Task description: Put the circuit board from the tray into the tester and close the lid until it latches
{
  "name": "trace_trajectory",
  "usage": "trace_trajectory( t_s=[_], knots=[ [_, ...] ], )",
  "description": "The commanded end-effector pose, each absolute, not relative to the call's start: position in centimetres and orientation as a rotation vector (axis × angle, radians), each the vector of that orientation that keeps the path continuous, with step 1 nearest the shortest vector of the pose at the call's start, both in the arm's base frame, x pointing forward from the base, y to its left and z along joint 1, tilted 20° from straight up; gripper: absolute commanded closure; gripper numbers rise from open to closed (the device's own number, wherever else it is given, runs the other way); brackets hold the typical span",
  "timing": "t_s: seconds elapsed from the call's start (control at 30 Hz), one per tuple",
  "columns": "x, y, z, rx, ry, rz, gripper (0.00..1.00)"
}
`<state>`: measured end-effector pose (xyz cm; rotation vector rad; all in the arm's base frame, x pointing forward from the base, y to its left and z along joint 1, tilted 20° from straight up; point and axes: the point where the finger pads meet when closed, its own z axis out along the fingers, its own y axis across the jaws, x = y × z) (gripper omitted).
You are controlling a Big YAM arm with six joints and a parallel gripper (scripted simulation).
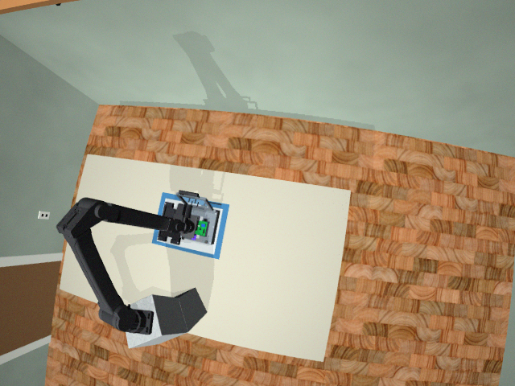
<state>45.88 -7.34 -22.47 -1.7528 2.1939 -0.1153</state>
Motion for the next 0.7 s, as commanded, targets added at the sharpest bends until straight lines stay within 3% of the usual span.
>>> trace_trajectory(
  t_s=[0.0,0.67],
  knots=[
    [46.45,-7.17,-21.56,-1.748,2.179,-0.139,0.28],
    [46.24,-7.15,-21.65,-1.749,2.181,-0.136,0.28]
  ],
)
